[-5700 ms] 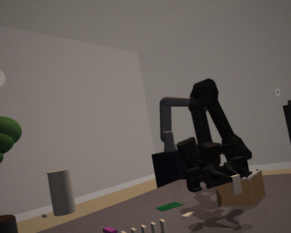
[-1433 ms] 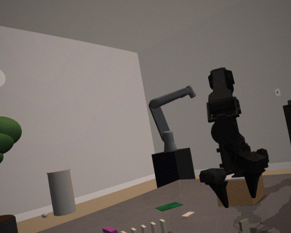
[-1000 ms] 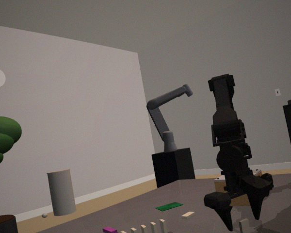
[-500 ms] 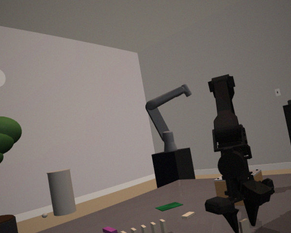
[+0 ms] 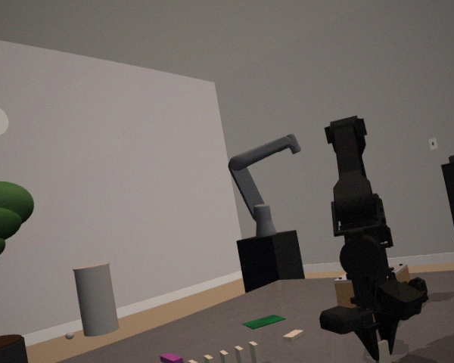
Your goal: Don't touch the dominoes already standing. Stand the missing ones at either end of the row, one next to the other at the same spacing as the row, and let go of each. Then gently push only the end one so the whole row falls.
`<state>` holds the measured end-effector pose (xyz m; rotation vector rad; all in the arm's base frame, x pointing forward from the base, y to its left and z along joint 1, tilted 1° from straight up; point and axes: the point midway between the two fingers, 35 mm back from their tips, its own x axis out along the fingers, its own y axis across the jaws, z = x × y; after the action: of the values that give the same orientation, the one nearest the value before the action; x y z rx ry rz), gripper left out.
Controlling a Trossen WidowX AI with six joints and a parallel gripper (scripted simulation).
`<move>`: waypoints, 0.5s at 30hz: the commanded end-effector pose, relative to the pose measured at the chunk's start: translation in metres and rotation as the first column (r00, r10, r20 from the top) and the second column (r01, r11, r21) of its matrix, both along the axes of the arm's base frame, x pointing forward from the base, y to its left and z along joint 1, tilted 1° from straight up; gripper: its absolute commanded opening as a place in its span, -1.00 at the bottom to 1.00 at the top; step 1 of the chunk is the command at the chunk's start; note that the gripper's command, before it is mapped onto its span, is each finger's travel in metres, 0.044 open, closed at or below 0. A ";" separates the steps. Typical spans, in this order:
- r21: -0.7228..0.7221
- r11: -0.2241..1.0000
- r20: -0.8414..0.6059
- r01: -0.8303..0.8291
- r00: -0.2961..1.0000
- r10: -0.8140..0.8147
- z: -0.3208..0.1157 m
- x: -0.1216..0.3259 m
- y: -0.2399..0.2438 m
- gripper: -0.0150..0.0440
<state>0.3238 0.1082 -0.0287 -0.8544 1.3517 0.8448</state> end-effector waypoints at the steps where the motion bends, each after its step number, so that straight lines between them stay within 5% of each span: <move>1: -0.003 1.000 0.005 -0.003 1.000 0.003 0.022 0.004 0.001 -0.13; 8: 0.001 1.000 0.003 0.000 1.000 0.000 0.134 -0.005 -0.001 -0.13; 15: 0.001 1.000 0.003 0.000 1.000 0.000 0.137 -0.005 -0.002 -0.13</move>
<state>0.3212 0.1074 0.1111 -0.8559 1.3276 0.8375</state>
